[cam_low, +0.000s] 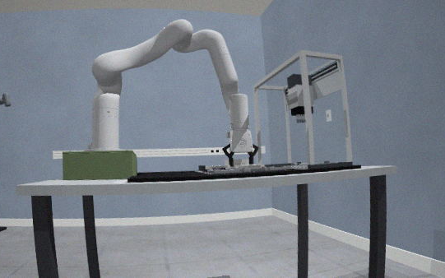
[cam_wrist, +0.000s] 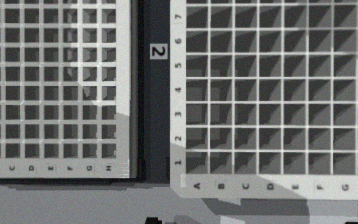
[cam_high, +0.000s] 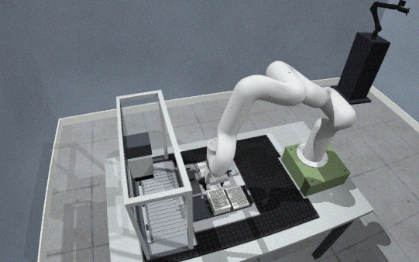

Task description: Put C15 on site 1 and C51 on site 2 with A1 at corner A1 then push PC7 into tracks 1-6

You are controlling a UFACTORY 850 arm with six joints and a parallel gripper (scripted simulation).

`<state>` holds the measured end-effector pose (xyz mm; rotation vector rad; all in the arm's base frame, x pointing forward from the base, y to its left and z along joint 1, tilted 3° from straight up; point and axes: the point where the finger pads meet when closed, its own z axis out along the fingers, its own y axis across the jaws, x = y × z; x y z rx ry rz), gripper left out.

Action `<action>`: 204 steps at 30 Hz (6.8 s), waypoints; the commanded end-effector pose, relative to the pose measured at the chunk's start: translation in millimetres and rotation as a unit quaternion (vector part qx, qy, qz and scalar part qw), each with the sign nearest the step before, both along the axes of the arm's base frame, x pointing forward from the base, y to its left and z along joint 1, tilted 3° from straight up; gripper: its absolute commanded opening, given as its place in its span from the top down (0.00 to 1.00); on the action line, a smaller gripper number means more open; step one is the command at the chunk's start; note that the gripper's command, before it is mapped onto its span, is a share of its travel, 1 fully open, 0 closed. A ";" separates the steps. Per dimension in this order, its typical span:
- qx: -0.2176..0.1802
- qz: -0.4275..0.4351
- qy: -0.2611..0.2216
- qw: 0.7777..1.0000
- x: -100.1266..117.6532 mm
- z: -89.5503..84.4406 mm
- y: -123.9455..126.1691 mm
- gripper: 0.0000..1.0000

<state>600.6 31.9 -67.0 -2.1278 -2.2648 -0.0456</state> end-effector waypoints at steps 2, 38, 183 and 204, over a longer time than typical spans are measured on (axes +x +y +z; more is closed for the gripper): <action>0.000 0.000 -0.001 1.000 1.1 -2.4 0.2 0.00; 0.000 0.000 -0.001 1.000 0.9 -14.3 2.7 0.00; 0.000 0.000 -0.001 1.000 -3.1 -11.5 66.1 0.00; 0.000 0.000 -0.001 1.000 -3.7 -11.1 75.6 0.00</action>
